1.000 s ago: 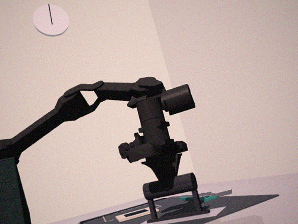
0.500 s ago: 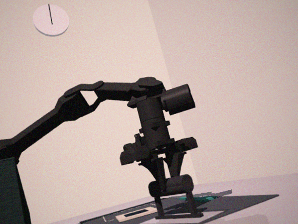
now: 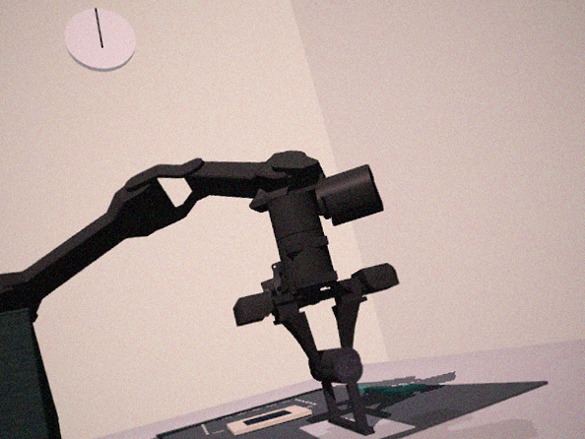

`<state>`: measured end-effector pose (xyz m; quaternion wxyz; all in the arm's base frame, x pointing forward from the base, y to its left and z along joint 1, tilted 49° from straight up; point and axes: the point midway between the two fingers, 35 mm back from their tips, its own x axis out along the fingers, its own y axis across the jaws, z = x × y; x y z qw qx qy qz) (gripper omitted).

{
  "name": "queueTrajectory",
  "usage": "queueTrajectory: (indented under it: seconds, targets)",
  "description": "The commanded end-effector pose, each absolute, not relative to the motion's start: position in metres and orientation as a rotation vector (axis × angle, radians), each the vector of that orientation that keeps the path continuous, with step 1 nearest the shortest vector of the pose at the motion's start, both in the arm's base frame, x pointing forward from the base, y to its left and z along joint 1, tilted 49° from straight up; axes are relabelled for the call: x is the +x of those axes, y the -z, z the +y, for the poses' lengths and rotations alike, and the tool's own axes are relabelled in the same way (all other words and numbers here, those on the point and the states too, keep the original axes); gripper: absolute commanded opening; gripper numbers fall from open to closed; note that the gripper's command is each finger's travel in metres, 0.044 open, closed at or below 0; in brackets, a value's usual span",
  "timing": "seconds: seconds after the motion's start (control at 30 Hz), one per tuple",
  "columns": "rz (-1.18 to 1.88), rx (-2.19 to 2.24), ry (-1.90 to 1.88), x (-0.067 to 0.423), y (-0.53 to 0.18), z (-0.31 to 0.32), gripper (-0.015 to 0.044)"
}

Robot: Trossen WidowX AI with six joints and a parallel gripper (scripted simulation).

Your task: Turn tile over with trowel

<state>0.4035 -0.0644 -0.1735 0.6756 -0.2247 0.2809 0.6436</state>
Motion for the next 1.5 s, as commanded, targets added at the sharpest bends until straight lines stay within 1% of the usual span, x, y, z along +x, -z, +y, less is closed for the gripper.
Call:
queueTrajectory:
  seconds: [0.0,0.4,0.57,0.6,1.2,1.37,1.47]
  targets:
    - [0.735,-0.378,-1.393,0.402,0.175,-0.062,0.0130]
    - [0.765,-0.342,-1.374,0.402,0.175,-0.062,0.0130]
    - [0.765,-0.342,-1.374,0.402,0.175,-0.062,0.0261]
    - [0.765,-0.342,-1.374,0.402,0.175,-0.062,0.0270]
    - [0.765,-0.342,-1.374,0.402,0.175,-0.062,0.0270]
    - [0.765,-0.342,-1.375,0.399,0.146,-0.094,0.0270]
    - [0.765,-0.342,-1.375,0.399,0.144,-0.096,0.0270]
